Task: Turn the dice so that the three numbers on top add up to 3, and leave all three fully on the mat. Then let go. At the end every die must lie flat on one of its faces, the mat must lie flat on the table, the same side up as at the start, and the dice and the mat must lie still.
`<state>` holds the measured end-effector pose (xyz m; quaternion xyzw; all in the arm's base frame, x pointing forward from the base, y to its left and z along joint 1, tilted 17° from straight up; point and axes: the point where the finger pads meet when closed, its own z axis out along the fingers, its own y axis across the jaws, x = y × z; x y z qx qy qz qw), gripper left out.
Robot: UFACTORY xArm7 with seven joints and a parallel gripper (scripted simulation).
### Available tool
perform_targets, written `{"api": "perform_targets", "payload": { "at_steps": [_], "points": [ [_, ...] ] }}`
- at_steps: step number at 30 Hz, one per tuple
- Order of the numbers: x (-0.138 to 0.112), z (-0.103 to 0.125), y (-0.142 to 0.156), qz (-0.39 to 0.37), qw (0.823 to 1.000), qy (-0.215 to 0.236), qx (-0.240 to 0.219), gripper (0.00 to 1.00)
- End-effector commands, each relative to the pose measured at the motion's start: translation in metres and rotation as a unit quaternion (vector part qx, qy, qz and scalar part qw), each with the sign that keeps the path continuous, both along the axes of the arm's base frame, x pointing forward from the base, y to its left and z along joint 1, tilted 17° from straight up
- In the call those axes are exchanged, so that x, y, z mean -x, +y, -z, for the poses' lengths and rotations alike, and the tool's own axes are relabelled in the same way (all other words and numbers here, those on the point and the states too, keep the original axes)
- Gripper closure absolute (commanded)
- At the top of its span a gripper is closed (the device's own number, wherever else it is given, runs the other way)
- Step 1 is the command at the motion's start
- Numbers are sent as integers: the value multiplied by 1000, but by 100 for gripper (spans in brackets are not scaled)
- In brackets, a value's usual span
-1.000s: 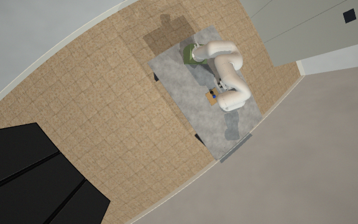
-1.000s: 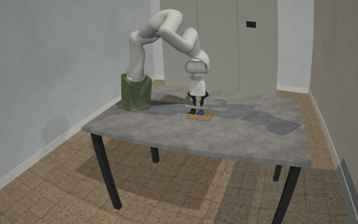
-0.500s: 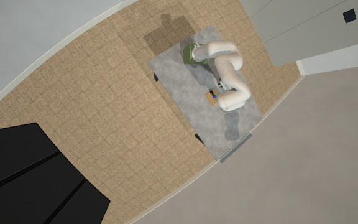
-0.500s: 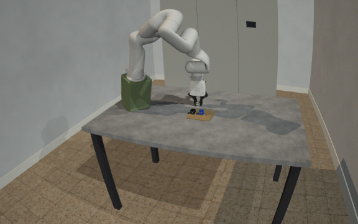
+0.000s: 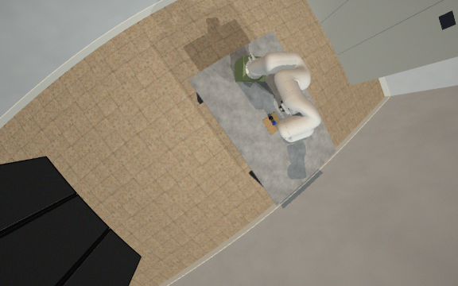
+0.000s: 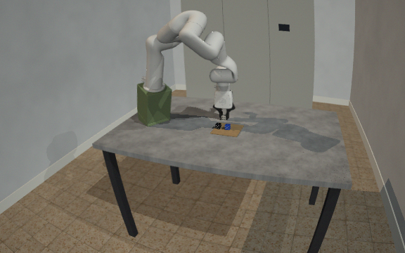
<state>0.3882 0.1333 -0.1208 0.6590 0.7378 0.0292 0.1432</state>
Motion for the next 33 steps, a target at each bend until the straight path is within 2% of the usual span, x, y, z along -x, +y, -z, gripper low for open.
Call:
{"api": "perform_targets", "payload": {
  "at_steps": [1, 14, 18, 24, 26, 29, 33],
  "points": [
    [-1, -1, 1, -1, 1000, -1, -1, 79],
    [1, -5, 2, -1, 1000, -1, -1, 79],
    [6, -24, 5, -1, 1000, -1, -1, 79],
    [17, -69, 11, -1, 1000, -1, -1, 79],
    [17, -69, 11, -1, 1000, -1, -1, 79],
    [22, -85, 14, -1, 1000, -1, -1, 79],
    [24, -95, 15, -1, 1000, -1, -1, 79]
  ]
}}
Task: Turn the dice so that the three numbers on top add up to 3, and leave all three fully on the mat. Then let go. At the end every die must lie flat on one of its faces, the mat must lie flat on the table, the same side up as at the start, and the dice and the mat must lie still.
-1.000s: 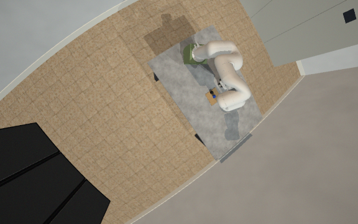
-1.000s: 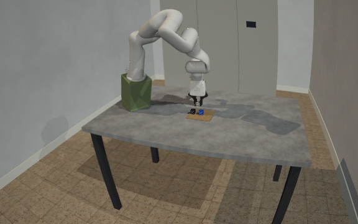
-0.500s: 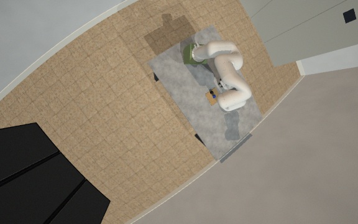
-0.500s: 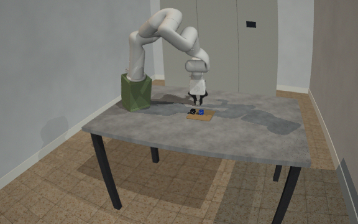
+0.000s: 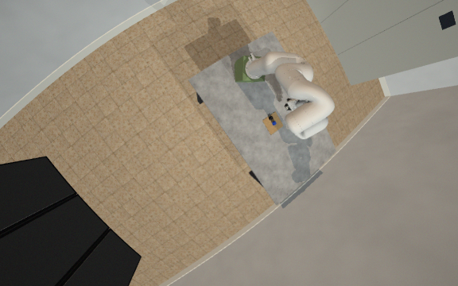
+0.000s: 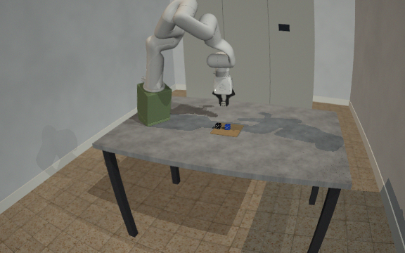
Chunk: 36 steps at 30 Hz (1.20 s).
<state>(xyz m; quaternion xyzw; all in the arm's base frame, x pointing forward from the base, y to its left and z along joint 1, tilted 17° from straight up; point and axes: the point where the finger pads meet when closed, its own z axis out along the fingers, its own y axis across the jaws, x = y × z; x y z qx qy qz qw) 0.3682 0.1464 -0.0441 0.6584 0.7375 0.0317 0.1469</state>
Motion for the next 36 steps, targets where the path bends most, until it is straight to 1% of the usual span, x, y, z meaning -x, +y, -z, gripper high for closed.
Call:
{"api": "perform_targets", "payload": {
  "at_steps": [1, 13, 15, 17, 20, 22, 23, 25, 27, 28, 31, 36],
  "points": [
    [4, -19, 2, 0, 1000, 4, -1, 79],
    [4, -20, 2, 5, 1000, 3, -3, 79],
    [4, -19, 3, 31, 999, -1, -10, 79],
    [2, -18, 3, 85, 996, -9, -24, 79],
    [1, -17, 3, 120, 992, -15, -34, 79],
    [0, -16, 3, 154, 987, -20, -43, 79],
    [-1, -16, 3, 158, 986, -20, -44, 79],
    [-2, -15, 4, 197, 979, -26, -54, 79],
    [-2, -15, 4, 197, 979, -26, -54, 79],
    [-3, -14, 4, 234, 970, -32, -64, 79],
    [-4, -13, 4, 268, 960, -37, -73, 79],
    [-6, -11, 4, 335, 937, -47, -91, 79]
  ]
}}
